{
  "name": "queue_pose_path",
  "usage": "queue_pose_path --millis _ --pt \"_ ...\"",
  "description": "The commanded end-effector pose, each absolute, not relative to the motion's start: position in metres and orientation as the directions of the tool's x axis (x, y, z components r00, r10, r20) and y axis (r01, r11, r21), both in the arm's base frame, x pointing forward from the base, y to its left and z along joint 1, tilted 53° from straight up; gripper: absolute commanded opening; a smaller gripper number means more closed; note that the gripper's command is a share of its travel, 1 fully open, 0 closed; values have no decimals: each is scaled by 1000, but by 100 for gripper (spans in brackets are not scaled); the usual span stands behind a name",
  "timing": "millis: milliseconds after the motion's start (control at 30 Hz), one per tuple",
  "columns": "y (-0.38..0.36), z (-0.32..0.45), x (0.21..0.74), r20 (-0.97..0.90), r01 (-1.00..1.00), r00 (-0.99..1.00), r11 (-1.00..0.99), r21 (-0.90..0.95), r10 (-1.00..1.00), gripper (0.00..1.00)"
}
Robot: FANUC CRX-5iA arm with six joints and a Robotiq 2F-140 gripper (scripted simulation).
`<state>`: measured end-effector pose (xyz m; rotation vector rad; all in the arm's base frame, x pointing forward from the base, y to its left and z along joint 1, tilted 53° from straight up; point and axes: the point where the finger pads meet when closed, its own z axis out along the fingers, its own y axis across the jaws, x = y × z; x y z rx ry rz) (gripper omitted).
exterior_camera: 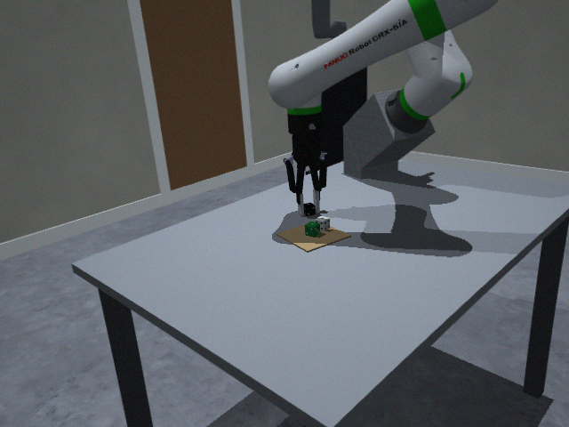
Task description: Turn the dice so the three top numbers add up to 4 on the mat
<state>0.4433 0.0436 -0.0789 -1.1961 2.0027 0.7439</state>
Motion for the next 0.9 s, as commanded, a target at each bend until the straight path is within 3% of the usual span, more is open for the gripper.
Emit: queue_pose_path --millis 0,267,300,867 --pt "43 -79 443 -785 -901 -347 415 127 -513 28" --pt "43 -79 443 -785 -901 -347 415 127 -513 28" --pt "43 -79 443 -785 -901 -347 415 127 -513 16" --pt "43 -79 443 -785 -901 -347 415 127 -513 16"
